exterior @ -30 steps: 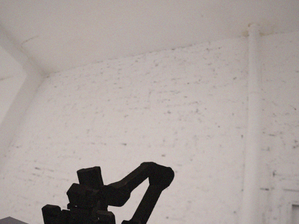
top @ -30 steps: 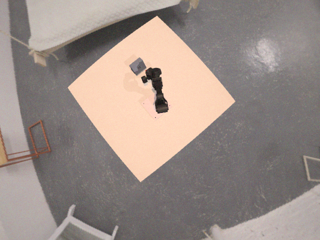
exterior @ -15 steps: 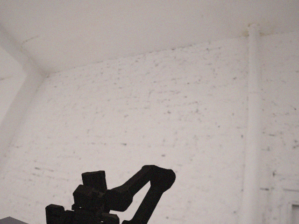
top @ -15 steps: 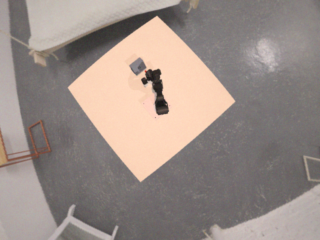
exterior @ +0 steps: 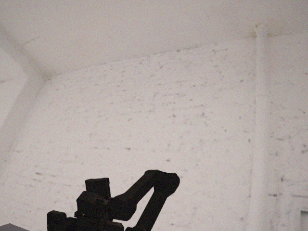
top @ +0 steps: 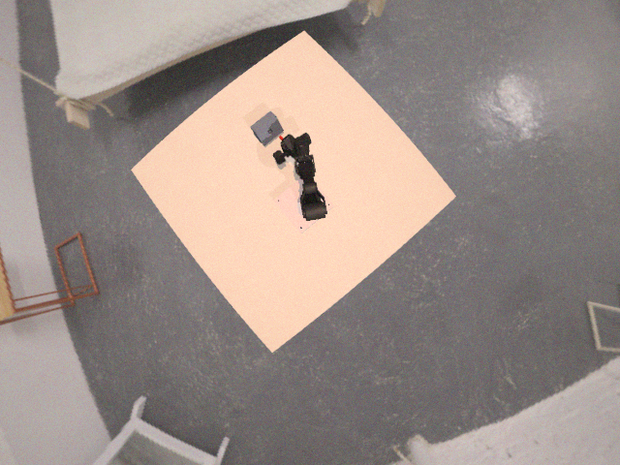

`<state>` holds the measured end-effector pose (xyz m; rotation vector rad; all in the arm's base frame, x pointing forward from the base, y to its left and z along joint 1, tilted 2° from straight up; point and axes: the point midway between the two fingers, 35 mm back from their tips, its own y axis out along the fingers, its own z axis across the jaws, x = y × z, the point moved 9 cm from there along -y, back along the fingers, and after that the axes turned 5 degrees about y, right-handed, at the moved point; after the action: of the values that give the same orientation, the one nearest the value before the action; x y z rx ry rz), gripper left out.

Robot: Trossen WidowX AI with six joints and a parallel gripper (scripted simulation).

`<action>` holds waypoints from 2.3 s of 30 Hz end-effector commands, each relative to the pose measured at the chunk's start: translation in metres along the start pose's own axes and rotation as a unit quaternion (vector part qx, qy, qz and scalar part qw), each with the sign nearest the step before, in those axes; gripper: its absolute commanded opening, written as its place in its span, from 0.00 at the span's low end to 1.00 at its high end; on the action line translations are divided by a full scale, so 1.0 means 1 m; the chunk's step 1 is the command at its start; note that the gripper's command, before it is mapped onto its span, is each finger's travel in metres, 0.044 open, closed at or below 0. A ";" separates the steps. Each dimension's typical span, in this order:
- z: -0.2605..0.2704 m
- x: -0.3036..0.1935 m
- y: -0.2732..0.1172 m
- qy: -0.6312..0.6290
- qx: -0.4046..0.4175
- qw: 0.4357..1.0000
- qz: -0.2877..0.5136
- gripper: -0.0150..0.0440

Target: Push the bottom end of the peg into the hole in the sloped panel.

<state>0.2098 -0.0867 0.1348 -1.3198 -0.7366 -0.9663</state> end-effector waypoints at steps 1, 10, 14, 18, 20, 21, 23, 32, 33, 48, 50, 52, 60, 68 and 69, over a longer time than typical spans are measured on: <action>0.001 0.000 0.003 -0.006 0.001 1.000 -0.002 0.25; 0.002 0.000 0.009 -0.012 0.003 1.000 -0.009 0.25; 0.003 0.000 0.012 -0.015 0.004 1.000 -0.013 0.25; 0.003 -0.001 0.015 -0.018 0.005 1.000 -0.016 0.25; 0.004 -0.001 0.016 -0.020 0.006 1.000 -0.017 0.25; 0.004 -0.001 0.017 -0.021 0.006 1.000 -0.018 0.25; 0.004 -0.001 0.018 -0.022 0.006 1.000 -0.020 0.25; 0.006 -0.002 0.024 -0.028 0.009 0.999 -0.027 0.25; 0.006 -0.002 0.025 -0.029 0.009 0.999 -0.028 0.25; 0.009 -0.004 0.033 -0.037 0.013 0.999 -0.038 0.25; 0.009 -0.004 0.033 -0.038 0.013 0.998 -0.039 0.25; 0.009 -0.004 0.034 -0.039 0.014 0.998 -0.041 0.25; 0.011 -0.006 0.039 -0.043 0.016 0.998 -0.047 0.25; 0.011 -0.007 0.045 -0.044 0.017 0.998 -0.049 0.25; 0.011 -0.007 0.046 -0.044 0.017 0.998 -0.049 0.25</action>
<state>0.2454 -0.0758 0.1109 -1.3154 -0.8893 -0.9697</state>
